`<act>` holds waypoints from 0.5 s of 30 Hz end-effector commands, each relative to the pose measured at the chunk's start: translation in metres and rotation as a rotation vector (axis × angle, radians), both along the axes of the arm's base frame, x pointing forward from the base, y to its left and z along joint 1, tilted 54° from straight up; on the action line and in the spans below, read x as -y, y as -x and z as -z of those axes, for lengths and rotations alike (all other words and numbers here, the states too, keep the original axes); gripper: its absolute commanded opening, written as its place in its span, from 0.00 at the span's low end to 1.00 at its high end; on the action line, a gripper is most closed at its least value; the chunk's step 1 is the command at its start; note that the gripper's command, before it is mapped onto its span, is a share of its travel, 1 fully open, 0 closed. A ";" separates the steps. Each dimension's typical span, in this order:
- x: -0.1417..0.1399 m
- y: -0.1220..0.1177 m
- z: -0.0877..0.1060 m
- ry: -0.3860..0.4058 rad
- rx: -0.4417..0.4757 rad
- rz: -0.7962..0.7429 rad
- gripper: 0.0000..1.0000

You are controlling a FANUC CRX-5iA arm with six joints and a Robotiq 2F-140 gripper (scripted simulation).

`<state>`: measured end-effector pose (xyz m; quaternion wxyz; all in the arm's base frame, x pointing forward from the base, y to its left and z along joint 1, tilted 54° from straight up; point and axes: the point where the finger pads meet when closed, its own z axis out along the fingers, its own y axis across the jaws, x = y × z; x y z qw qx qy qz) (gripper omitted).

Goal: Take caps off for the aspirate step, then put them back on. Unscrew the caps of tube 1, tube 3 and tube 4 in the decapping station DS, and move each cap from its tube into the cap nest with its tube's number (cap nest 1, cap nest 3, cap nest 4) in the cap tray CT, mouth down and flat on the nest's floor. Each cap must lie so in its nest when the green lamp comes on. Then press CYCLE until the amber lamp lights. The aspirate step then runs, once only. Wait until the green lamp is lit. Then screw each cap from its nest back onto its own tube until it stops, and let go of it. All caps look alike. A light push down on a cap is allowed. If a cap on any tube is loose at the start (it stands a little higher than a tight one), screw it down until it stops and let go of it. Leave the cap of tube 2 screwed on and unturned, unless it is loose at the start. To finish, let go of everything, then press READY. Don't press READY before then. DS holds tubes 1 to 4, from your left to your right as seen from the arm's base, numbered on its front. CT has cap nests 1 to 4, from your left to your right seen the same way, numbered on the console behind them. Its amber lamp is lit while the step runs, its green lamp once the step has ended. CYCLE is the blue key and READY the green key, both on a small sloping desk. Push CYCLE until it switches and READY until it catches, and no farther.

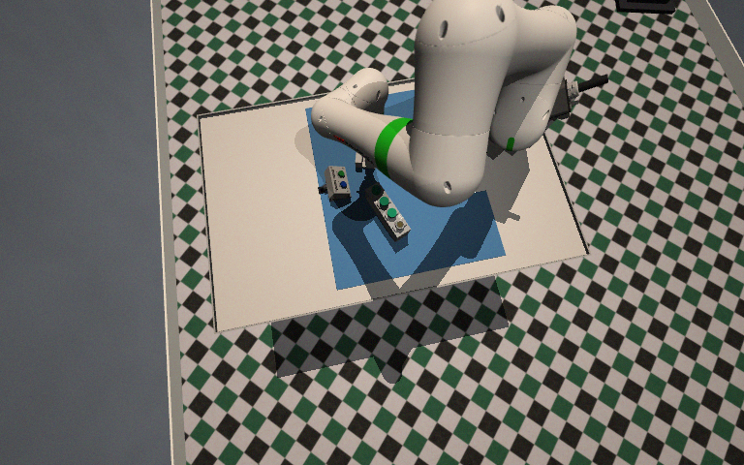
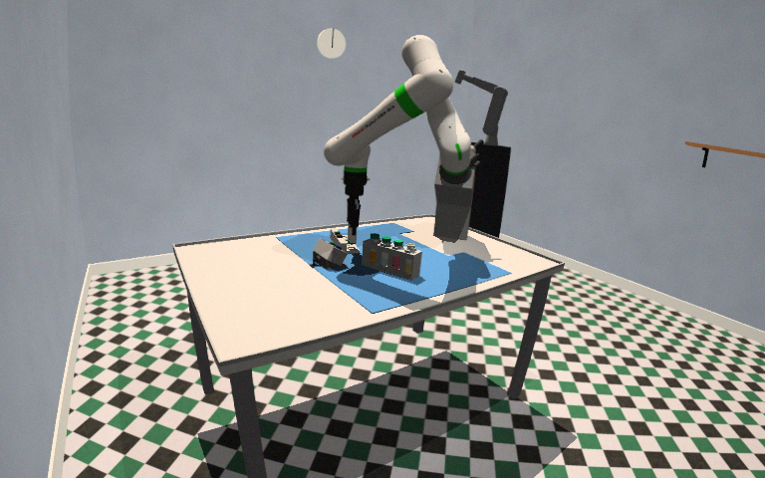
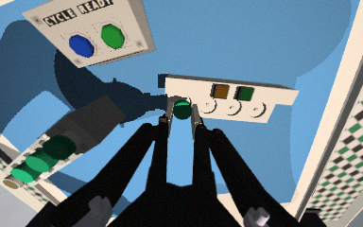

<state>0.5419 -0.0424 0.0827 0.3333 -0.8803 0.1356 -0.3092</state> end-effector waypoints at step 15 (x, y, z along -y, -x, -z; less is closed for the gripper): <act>-0.008 -0.012 0.011 0.000 0.001 0.000 0.00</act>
